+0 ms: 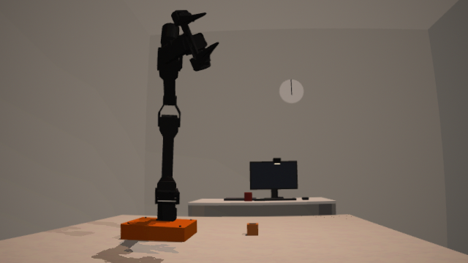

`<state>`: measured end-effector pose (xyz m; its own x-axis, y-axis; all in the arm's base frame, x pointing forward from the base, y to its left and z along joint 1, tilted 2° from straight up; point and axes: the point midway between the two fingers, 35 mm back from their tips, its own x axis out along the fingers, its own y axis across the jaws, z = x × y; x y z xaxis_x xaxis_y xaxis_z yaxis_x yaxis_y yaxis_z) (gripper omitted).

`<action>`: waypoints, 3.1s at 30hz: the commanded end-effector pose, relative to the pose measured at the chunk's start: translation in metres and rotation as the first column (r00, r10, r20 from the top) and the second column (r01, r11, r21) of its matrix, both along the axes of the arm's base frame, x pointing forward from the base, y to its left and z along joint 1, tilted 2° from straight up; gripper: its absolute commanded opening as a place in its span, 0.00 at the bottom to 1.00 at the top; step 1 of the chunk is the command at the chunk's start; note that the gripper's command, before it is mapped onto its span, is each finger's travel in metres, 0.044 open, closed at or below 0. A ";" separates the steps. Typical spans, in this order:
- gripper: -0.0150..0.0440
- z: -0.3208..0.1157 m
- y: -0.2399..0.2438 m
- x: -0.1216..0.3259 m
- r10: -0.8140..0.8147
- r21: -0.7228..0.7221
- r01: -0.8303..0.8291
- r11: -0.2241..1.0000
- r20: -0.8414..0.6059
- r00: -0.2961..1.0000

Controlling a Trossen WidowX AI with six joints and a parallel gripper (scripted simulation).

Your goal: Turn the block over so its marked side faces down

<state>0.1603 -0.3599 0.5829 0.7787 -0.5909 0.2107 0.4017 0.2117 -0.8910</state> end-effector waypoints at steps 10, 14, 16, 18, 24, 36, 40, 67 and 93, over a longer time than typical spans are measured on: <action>1.00 -0.148 0.014 0.141 0.155 0.653 -0.143 0.744 0.039 0.987; 1.00 -0.200 0.044 0.180 0.195 0.791 -0.110 0.602 -0.011 0.981; 1.00 -0.224 0.064 0.196 0.228 0.832 -0.084 0.549 -0.052 0.972; 1.00 -0.248 0.085 0.210 0.264 0.865 -0.049 0.500 -0.097 0.960; 1.00 -0.314 0.145 0.232 0.309 0.939 0.111 0.325 -0.217 0.926; 1.00 -0.446 0.296 0.201 0.378 0.773 0.619 0.143 -0.620 0.687; 1.00 -0.474 0.332 0.171 0.366 0.641 0.748 0.173 -0.747 0.555; 1.00 -0.533 0.335 0.166 0.364 0.633 0.754 0.175 -0.753 0.548; 0.60 -0.559 0.334 0.167 0.364 0.633 0.754 0.175 -0.753 0.548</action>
